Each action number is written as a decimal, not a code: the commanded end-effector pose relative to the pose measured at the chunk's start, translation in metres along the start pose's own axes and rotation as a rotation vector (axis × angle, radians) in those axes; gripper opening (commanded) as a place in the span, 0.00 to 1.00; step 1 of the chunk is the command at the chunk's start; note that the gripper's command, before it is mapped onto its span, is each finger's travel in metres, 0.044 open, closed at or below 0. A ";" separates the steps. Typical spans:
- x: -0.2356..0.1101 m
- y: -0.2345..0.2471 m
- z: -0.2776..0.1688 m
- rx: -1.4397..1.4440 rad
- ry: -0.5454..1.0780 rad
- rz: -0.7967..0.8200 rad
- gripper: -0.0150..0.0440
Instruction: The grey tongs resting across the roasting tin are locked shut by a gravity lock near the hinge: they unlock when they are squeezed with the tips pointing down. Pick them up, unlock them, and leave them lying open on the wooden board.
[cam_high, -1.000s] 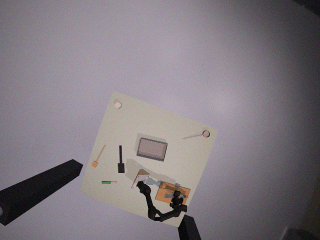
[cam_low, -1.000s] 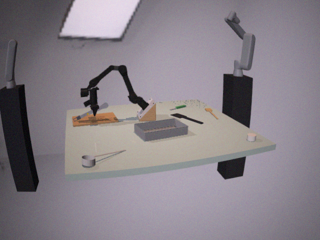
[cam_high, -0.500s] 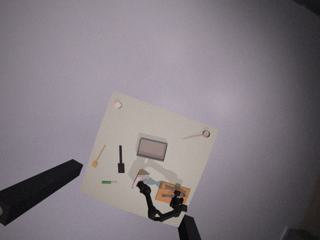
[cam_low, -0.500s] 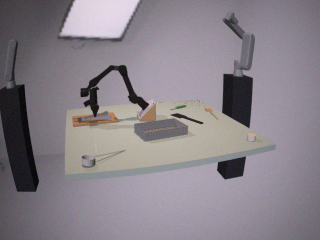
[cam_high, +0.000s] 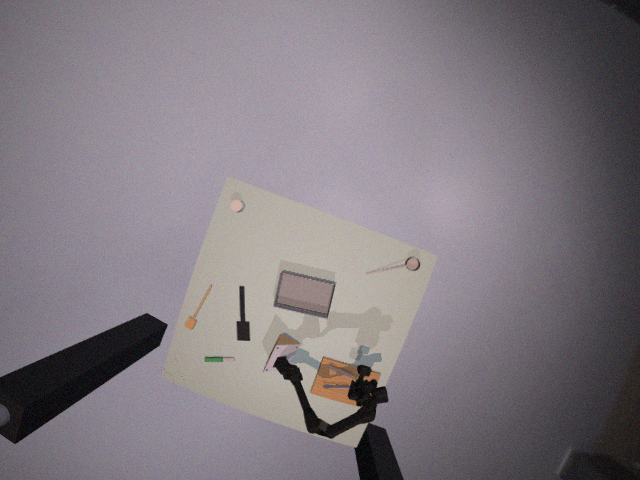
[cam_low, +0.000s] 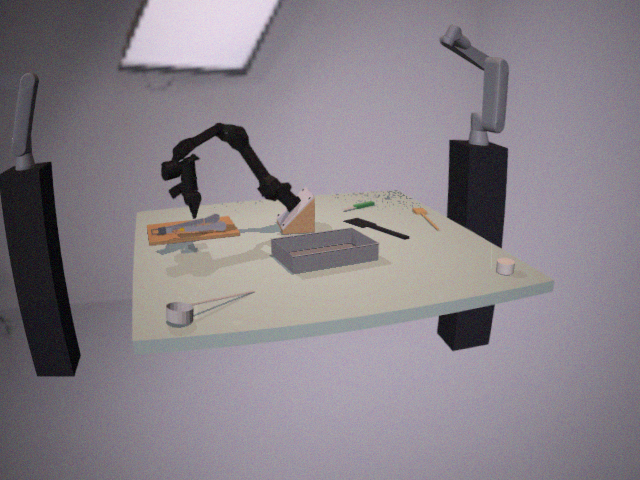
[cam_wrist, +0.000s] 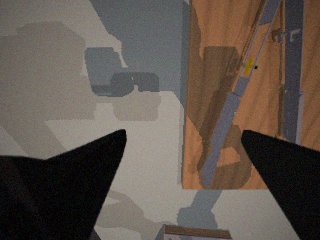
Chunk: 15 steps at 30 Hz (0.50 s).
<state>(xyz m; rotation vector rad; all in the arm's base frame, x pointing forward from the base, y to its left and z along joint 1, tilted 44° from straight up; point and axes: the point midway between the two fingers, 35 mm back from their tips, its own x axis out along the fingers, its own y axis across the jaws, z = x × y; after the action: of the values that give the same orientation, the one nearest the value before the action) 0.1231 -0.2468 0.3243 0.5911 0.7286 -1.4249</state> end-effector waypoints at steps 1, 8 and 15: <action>-0.028 0.028 -0.004 -0.005 -0.025 -0.007 1.00; -0.053 0.049 -0.009 -0.015 -0.065 -0.003 1.00; -0.084 0.042 -0.014 -0.029 -0.134 0.082 1.00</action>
<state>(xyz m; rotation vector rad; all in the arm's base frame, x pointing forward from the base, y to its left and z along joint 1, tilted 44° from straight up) 0.1706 -0.1907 0.3606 0.5059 0.6719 -1.3917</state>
